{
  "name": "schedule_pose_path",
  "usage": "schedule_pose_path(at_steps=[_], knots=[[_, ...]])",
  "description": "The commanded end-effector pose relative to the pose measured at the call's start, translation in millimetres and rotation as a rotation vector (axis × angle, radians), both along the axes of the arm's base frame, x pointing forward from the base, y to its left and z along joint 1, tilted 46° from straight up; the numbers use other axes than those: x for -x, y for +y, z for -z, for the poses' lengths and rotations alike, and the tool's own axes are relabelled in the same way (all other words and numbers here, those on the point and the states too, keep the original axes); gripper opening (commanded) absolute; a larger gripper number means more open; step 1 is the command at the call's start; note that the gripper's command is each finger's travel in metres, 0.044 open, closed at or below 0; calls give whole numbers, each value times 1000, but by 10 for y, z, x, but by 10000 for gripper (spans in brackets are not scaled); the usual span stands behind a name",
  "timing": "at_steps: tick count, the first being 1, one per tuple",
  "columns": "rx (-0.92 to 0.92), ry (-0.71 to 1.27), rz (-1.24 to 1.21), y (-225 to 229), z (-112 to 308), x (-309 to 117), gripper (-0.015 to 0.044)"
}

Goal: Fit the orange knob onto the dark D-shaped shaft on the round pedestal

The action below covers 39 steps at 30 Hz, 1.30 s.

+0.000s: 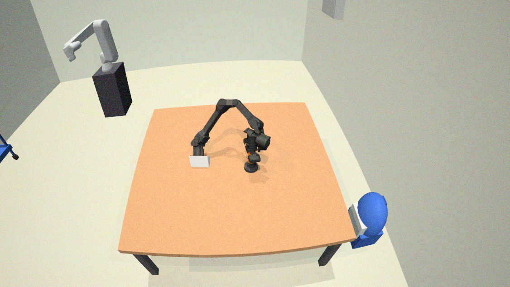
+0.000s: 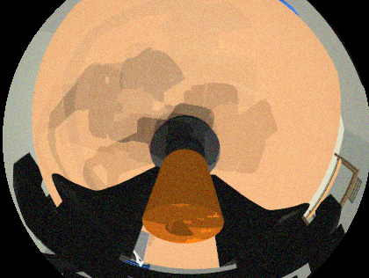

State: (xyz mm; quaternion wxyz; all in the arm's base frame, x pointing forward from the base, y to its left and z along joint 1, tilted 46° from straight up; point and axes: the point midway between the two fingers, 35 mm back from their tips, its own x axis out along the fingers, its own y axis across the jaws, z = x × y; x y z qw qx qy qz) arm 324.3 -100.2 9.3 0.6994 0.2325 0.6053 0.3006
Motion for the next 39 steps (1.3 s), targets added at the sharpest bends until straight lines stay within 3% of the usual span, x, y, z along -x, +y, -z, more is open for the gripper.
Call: schedule_pose_path(at_steps=[1, 13, 20, 39], knots=[[-4, -3, 3, 12, -8, 0, 0], [-3, -10, -4, -10, -50, 8, 0], [15, -150, -145, -22, -55, 0, 0], [15, -151, -145, -1, -2, -32, 0]])
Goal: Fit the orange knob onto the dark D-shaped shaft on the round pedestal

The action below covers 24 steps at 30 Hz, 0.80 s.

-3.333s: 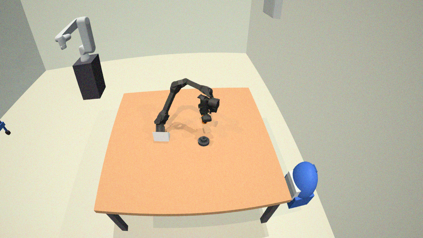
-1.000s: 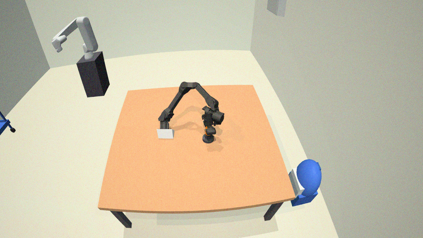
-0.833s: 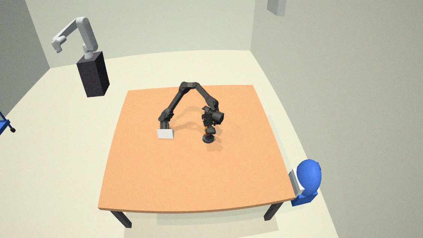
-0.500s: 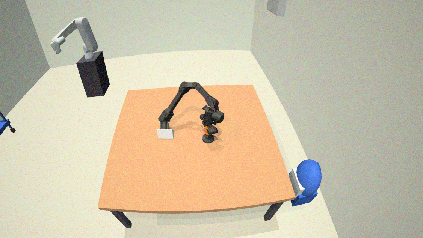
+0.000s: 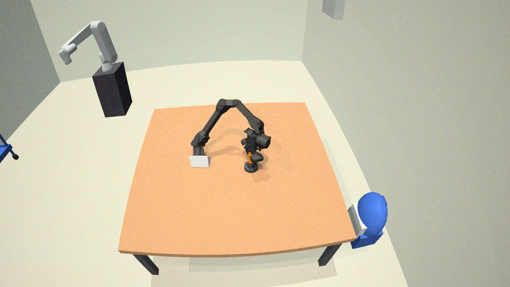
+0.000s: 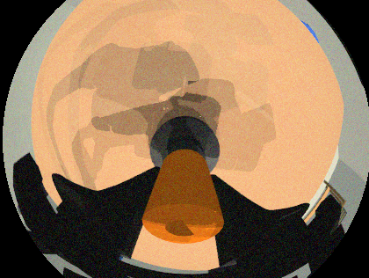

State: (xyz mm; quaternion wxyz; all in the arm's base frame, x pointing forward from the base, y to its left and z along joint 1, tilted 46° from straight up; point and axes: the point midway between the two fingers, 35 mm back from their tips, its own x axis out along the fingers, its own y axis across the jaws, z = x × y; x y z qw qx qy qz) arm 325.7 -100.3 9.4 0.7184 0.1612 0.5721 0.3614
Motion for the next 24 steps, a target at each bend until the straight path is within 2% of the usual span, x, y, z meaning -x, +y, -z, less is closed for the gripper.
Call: schedule_pose_path(at_steps=[1, 7, 14, 24], knots=[[-1, -10, 0, -8, -7, -17, 0], [0, -16, -7, -27, -35, -1, 0], [18, -157, -148, -19, -52, 30, 0], [17, -157, -148, 19, -21, 38, 0]])
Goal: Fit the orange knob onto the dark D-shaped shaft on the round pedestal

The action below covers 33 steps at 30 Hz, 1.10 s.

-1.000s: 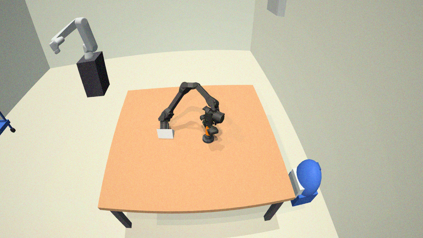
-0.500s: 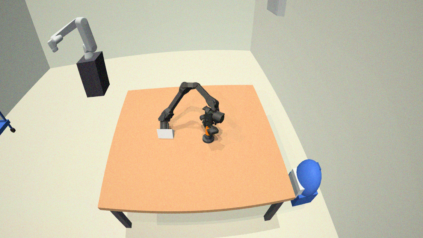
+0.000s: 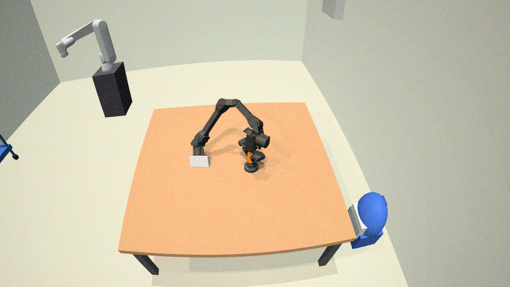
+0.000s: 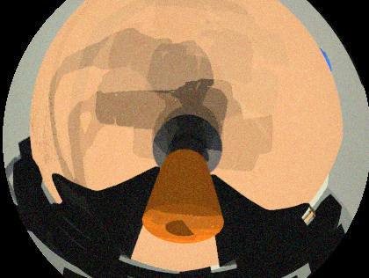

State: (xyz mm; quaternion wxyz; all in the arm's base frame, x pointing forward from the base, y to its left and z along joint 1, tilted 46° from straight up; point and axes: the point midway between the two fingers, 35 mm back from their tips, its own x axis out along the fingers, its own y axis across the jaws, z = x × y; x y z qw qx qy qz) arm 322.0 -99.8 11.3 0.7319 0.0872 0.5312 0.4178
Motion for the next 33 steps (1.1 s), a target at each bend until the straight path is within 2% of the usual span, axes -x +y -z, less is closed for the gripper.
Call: schedule_pose_path(at_steps=[1, 23, 33], knots=[[0, -11, -5, 16, 1, -2, 0], [1, -11, -5, -33, -5, -30, 0], [19, -159, -153, -47, -15, -55, 0]])
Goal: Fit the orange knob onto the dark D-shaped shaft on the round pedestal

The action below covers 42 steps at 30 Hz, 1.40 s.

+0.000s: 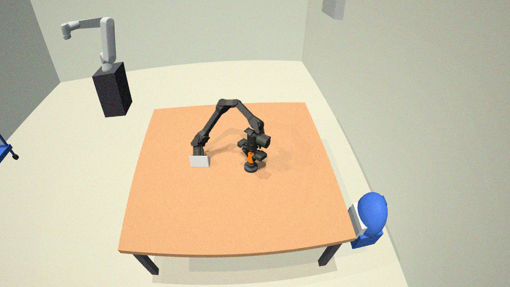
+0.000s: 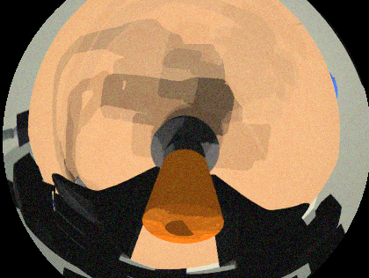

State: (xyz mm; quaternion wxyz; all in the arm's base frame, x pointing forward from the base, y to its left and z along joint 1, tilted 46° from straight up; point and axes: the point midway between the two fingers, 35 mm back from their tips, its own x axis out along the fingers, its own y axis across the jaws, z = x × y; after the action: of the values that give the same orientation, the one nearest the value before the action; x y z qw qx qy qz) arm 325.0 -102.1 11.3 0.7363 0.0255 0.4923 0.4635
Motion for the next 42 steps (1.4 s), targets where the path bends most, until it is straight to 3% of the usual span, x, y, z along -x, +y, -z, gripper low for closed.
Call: schedule_pose_path(at_steps=[1, 42], knots=[[9, -38, -30, -21, -12, -26, 0], [13, -76, -69, 3, -26, 21, 0]])
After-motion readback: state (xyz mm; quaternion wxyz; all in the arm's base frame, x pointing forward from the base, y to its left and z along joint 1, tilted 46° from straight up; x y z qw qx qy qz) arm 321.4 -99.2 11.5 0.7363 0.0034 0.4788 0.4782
